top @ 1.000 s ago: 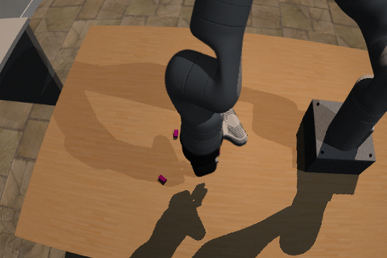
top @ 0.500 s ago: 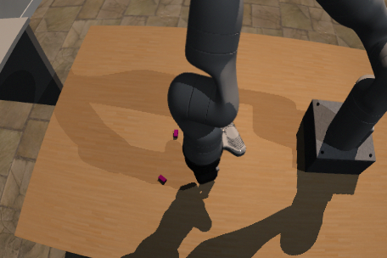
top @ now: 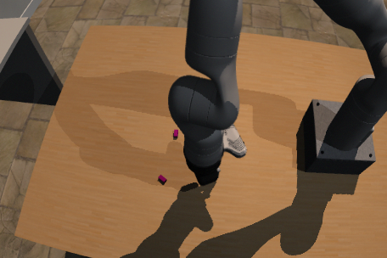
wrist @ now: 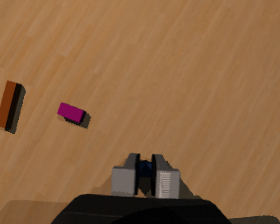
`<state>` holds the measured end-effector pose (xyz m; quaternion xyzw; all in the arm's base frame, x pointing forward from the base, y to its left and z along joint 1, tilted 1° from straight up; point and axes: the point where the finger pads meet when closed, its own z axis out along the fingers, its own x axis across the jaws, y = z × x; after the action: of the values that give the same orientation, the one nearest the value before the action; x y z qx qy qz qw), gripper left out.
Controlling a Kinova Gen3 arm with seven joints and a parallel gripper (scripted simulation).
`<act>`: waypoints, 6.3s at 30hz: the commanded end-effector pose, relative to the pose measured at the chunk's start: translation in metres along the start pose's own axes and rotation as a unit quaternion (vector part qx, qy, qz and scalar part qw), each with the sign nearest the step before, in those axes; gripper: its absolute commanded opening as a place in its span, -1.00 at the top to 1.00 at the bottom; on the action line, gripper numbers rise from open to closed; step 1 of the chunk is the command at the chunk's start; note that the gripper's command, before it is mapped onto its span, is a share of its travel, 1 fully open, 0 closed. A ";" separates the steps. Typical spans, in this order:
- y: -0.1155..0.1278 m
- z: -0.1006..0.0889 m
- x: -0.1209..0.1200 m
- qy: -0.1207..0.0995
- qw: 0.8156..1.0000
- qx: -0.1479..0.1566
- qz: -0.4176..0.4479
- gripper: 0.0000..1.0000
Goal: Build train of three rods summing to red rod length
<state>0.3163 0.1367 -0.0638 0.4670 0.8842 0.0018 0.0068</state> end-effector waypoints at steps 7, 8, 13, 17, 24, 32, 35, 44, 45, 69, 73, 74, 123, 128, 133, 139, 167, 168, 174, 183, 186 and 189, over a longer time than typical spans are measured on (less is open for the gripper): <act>0.001 0.000 0.000 0.000 1.000 -0.001 0.000 0.52; 0.001 0.000 0.000 0.000 1.000 -0.001 0.000 0.52; 0.001 0.000 0.000 0.000 1.000 -0.001 0.000 0.52; 0.001 0.000 0.000 0.000 1.000 -0.001 0.000 0.52; 0.001 0.000 0.000 0.000 1.000 -0.001 0.000 0.52; 0.001 0.002 0.000 0.000 1.000 -0.001 0.000 0.52; 0.001 0.005 0.000 0.000 1.000 -0.001 0.000 0.52; 0.001 0.011 0.000 0.000 1.000 -0.001 0.000 0.52; 0.001 0.012 0.000 0.000 1.000 -0.001 0.000 0.52; 0.001 0.012 0.000 0.000 1.000 -0.001 0.000 0.52; 0.001 0.012 0.000 0.000 1.000 -0.001 0.000 0.52; 0.001 0.012 0.000 0.000 1.000 -0.001 0.000 0.52; 0.000 -0.026 0.000 0.000 1.000 -0.001 0.000 -0.07; 0.000 -0.054 0.000 0.000 1.000 -0.001 0.000 -0.07; 0.000 -0.067 0.000 0.000 1.000 -0.001 0.000 -0.07; 0.000 -0.078 0.000 0.000 1.000 -0.001 0.000 -0.07; 0.000 -0.078 0.000 0.000 1.000 -0.001 -0.003 -1.00; 0.000 -0.078 -0.001 0.000 1.000 0.000 -0.006 -1.00; -0.005 -0.076 -0.007 -0.001 0.999 0.001 -0.049 -1.00; -0.018 -0.070 -0.025 -0.003 0.983 0.005 -0.185 -1.00; -0.022 -0.068 -0.030 -0.003 0.974 0.006 -0.229 -1.00; -0.027 -0.066 -0.037 -0.003 0.955 0.007 -0.297 -1.00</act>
<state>0.3167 0.1001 0.0042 0.2025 0.9792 -0.0069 0.0128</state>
